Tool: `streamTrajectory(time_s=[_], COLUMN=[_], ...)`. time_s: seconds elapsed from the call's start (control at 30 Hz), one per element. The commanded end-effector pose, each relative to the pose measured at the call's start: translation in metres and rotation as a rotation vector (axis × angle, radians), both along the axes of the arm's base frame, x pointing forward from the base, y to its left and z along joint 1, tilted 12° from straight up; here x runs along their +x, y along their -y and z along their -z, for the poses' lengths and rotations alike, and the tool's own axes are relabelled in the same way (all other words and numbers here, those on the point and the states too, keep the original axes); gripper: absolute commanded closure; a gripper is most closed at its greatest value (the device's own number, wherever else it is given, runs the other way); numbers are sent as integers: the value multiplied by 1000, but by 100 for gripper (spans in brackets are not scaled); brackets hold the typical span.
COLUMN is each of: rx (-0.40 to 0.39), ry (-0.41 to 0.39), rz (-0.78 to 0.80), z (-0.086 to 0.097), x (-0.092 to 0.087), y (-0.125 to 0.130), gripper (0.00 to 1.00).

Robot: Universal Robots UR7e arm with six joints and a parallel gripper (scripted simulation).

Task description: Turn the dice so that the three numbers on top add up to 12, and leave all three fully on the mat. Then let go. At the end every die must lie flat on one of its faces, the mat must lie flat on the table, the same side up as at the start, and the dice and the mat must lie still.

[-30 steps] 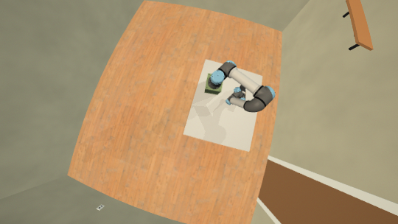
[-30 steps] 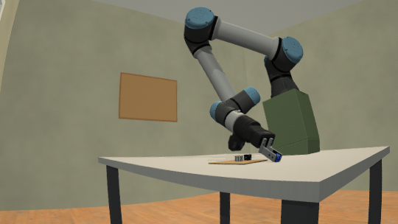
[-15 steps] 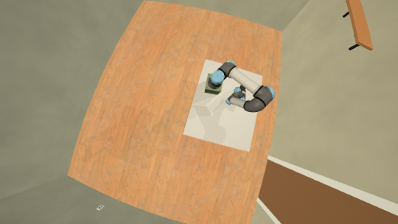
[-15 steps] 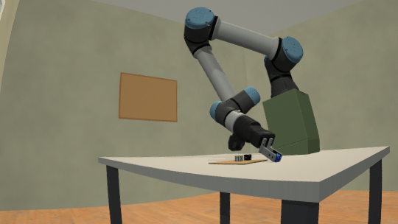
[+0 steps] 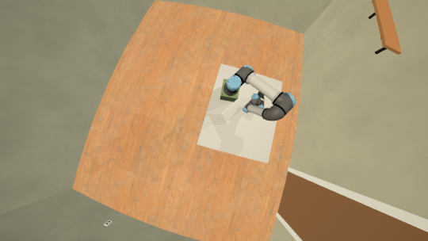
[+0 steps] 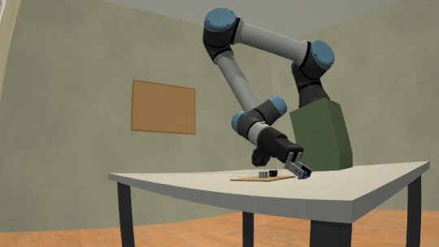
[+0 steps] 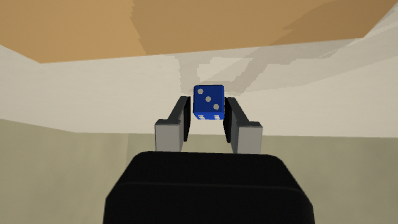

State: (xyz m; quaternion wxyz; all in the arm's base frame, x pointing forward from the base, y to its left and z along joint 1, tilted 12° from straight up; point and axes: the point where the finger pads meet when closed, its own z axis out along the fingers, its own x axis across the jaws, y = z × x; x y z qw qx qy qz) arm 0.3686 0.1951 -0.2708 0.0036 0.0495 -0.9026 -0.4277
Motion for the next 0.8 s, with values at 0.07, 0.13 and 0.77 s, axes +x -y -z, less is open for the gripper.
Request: streamTrajectory(time_s=[0.07,0.13,0.77], rx=[0,0,0], ry=[1,1,1], rz=[0,0,0], z=[0,0,0], x=[0,0,0], y=[0,0,0], gripper=[36,30,30])
